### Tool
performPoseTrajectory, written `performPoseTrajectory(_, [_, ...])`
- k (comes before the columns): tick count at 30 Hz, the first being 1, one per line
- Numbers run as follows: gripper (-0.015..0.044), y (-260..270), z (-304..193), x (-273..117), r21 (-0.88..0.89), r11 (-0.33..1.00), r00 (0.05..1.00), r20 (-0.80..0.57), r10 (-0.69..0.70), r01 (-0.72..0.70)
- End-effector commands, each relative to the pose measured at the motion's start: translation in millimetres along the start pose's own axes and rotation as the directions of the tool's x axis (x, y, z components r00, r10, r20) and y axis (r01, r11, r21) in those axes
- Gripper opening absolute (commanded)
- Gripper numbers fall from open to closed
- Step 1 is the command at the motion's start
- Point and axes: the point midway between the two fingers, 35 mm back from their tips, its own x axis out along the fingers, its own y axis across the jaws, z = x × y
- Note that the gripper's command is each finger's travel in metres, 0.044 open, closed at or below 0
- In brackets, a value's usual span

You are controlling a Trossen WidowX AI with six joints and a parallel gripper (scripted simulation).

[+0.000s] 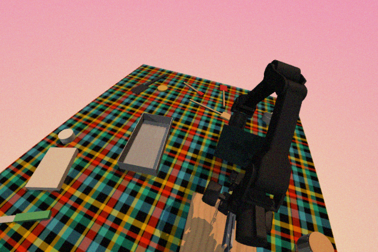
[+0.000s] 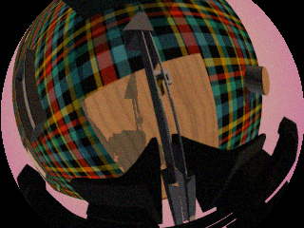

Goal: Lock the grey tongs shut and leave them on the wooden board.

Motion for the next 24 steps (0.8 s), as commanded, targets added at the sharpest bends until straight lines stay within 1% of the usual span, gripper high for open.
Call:
performPoseTrajectory(1, [-0.015, 0.1, 2.9, 10.0, 0.005, 1.0, 1.0, 0.011, -0.003, 0.003])
performPoseTrajectory(24, [-0.015, 1.0, 6.7, 47.2, 0.005, 1.0, 1.0, 0.011, -0.003, 0.003])
